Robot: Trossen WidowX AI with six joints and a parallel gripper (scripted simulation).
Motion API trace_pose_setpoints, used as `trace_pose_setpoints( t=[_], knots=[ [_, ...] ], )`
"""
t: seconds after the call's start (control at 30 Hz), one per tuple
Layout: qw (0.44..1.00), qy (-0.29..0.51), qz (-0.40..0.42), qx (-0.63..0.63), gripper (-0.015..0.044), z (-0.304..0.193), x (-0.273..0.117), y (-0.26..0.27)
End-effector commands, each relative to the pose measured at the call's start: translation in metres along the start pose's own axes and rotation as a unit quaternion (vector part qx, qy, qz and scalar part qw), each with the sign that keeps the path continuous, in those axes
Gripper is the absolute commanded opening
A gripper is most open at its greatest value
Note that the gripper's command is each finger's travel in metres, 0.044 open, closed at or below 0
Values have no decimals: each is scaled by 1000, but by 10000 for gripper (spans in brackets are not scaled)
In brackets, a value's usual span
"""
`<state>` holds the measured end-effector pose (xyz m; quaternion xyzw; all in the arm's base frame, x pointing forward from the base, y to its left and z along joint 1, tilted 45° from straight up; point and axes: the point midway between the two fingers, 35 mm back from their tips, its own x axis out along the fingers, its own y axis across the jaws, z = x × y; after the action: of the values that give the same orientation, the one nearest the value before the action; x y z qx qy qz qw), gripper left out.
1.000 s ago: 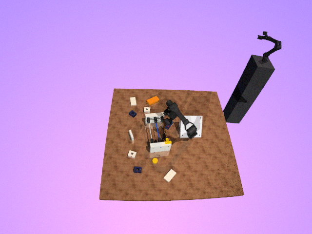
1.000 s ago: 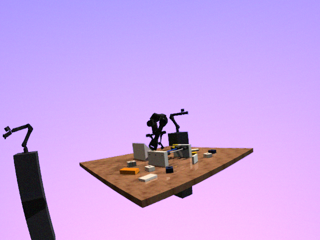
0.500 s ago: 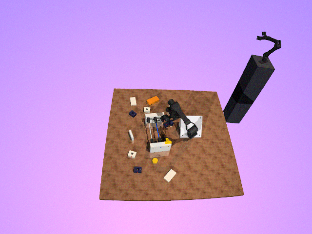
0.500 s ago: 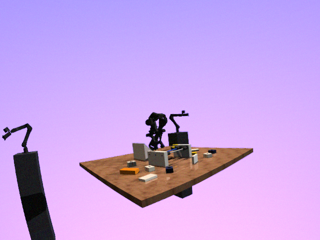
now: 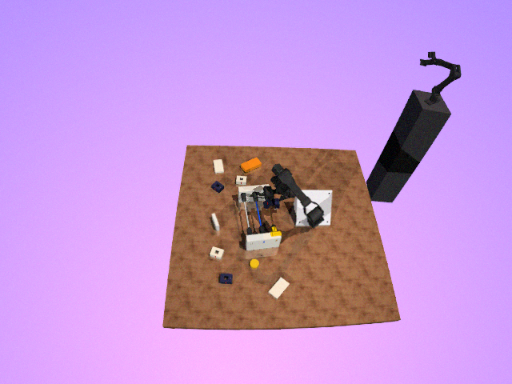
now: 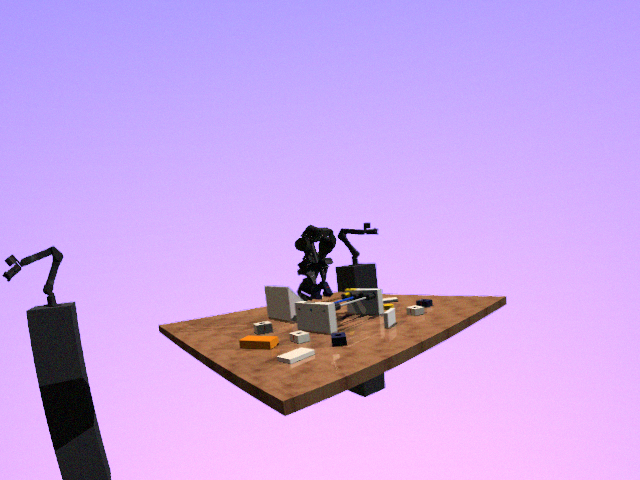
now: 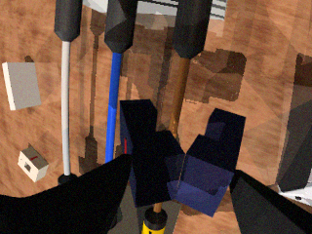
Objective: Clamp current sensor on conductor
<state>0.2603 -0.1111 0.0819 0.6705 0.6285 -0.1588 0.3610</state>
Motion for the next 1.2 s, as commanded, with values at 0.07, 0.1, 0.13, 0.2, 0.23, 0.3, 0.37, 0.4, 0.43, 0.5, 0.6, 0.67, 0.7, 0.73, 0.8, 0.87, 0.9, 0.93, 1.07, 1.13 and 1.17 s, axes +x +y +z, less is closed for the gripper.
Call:
trace_pose_setpoints(
  t=[0.07, 0.1, 0.13, 0.2, 0.23, 0.3, 0.37, 0.4, 0.43, 0.5, 0.6, 0.67, 0.7, 0.73, 0.8, 0.87, 0.9, 0.93, 1.07, 1.13, 1.17],
  knots=[
    [1000, 0, 5, 10, 0, 1, 5, 2],
    [1000, 0, 5, 10, 0, 1, 6, 2],
    [1000, 0, 5, 10, 0, 1, 8, 3],
    [1000, -1, 5, 10, 0, 1, 11, 3],
    [1000, -1, 5, 10, 0, 2, 13, 3],
    [1000, -1, 5, 9, 0, 2, 16, 3],
    [1000, -1, 5, 9, 0, 2, 20, 3],
    [1000, -1, 5, 9, 0, 2, 21, 3],
    [1000, -1, 5, 9, 0, 2, 23, 3],
    [1000, -1, 5, 9, 0, 2, 26, 3],
    [1000, -1, 5, 9, 0, 2, 31, 4],
    [1000, -1, 5, 9, 0, 2, 34, 4],
    [1000, -1, 5, 9, 0, 2, 36, 4],
    [1000, -1, 6, 9, 0, 2, 37, 4],
    [1000, 0, 6, 9, 0, 1, 41, 4],
    [1000, 0, 6, 9, 0, 1, 44, 3],
    [1000, 0, 6, 9, 0, 1, 46, 3],
    [1000, 0, 6, 9, 0, 1, 47, 3],
    [1000, 0, 6, 9, 0, 1, 54, 3],
    [1000, 0, 2, 8, 0, 1, 52, 2],
    [1000, 0, 2, 8, 0, 1, 52, 2]
  ],
)
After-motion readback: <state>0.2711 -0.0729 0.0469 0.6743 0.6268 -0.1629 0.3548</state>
